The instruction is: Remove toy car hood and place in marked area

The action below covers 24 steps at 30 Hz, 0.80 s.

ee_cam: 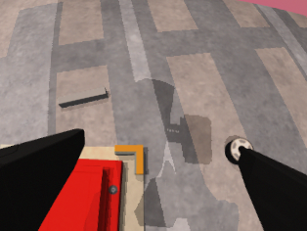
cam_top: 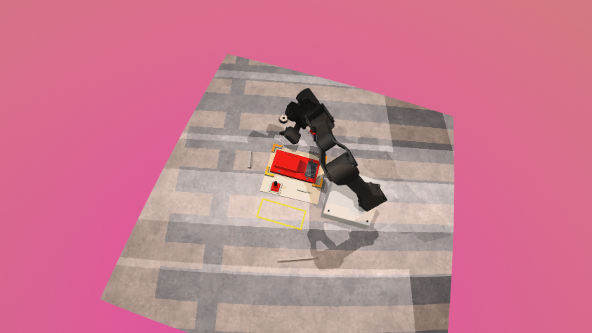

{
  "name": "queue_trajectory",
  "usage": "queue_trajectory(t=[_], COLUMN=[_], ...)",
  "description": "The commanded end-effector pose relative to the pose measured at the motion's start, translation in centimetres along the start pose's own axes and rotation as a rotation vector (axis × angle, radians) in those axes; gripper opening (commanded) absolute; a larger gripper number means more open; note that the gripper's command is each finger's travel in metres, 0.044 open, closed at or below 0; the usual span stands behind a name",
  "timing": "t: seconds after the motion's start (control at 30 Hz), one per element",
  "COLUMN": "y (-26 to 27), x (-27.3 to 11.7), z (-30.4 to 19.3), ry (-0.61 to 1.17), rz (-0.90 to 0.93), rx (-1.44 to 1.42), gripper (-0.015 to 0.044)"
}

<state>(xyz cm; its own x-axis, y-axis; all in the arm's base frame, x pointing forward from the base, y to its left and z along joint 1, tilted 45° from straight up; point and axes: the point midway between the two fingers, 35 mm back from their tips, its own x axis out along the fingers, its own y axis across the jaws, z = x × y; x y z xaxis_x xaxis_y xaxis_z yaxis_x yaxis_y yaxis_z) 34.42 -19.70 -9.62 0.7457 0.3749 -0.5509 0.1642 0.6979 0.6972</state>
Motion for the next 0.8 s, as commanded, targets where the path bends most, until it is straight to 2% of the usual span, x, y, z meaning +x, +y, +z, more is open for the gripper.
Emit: queue_trajectory(t=[0.0,0.33,0.77], y=[5.0,9.2,9.2], x=[2.8,2.0,1.8], z=[-3.7,-5.8,-6.0], ry=[0.467,0.738,0.749], rz=[-0.006,0.037,0.039], rx=[-0.055,-0.085,-0.084], gripper=[0.0440,0.0440,0.0440])
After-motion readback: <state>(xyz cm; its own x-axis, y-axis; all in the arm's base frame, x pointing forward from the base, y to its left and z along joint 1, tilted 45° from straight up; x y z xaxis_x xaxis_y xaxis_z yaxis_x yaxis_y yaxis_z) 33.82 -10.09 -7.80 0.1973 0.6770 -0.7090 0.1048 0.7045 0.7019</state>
